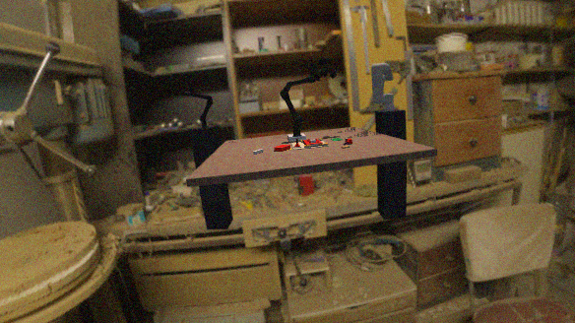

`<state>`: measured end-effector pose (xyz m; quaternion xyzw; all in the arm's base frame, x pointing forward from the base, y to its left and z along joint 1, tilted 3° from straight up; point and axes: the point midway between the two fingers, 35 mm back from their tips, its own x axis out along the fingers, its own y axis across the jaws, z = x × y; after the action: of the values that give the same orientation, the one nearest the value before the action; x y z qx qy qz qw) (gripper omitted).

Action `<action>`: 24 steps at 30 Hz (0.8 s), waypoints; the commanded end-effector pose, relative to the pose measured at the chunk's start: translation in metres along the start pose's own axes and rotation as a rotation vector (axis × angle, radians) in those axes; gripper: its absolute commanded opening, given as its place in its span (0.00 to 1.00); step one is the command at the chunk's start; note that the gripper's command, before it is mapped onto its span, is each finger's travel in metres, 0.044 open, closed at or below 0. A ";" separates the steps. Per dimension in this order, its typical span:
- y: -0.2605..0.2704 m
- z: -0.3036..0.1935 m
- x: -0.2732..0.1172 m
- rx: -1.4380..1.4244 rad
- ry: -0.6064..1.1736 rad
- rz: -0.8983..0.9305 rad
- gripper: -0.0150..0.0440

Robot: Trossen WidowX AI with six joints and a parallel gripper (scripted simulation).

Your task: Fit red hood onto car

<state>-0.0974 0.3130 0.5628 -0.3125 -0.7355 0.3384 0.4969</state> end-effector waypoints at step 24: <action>0.131 -0.168 -0.042 0.267 0.488 0.405 1.00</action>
<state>0.0694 0.3862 0.4884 -0.4456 -0.4966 0.4380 0.6025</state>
